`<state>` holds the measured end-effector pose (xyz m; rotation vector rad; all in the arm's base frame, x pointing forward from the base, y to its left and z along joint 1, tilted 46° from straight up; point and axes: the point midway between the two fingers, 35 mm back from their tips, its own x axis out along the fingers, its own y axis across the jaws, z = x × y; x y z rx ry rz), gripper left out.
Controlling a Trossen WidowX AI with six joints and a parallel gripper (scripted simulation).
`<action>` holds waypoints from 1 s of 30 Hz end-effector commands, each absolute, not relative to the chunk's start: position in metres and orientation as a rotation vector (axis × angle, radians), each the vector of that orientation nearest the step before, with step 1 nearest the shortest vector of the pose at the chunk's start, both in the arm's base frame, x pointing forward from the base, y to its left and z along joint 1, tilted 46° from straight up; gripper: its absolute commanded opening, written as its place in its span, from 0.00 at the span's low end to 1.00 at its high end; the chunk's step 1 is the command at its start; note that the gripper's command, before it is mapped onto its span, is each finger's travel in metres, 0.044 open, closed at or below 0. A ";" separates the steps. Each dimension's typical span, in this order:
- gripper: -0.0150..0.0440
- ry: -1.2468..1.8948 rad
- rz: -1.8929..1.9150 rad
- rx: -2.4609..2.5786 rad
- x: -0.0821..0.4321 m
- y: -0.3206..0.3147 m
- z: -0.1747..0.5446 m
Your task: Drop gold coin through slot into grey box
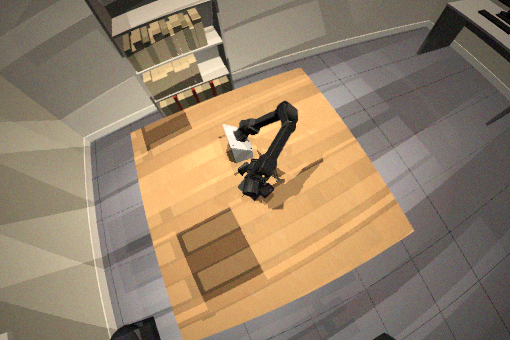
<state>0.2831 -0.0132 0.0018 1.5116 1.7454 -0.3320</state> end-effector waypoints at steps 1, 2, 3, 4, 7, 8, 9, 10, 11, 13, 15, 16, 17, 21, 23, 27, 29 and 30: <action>0.25 1.744 -0.332 1.518 0.283 -0.011 0.000; 0.25 1.744 -0.333 1.518 0.283 -0.011 0.000; 0.25 1.744 -0.333 1.519 0.283 -0.011 0.000; 0.25 1.744 -0.333 1.519 0.283 -0.010 0.000; 0.25 1.744 -0.333 1.519 0.284 -0.009 -0.001; 0.25 1.744 -0.333 1.519 0.284 -0.009 -0.002; 0.25 1.744 -0.333 1.519 0.284 -0.009 -0.002; 0.25 1.744 -0.333 1.519 0.284 -0.008 -0.002; 0.25 1.744 -0.333 1.519 0.284 -0.008 -0.003; 0.30 1.745 -0.332 1.512 0.283 -0.009 -0.002; 0.39 1.745 -0.332 1.512 0.283 -0.009 -0.002; 0.43 1.745 -0.332 1.512 0.283 -0.009 -0.002; 0.48 1.745 -0.332 1.512 0.283 -0.009 -0.002; 0.53 1.745 -0.332 1.512 0.283 -0.009 -0.002; 0.53 1.745 -0.332 1.512 0.283 -0.009 -0.002; 0.53 1.745 -0.332 1.512 0.283 -0.009 -0.002; 0.62 1.745 -0.332 1.512 0.283 -0.012 0.001; 0.66 1.745 -0.333 1.512 0.283 -0.016 0.004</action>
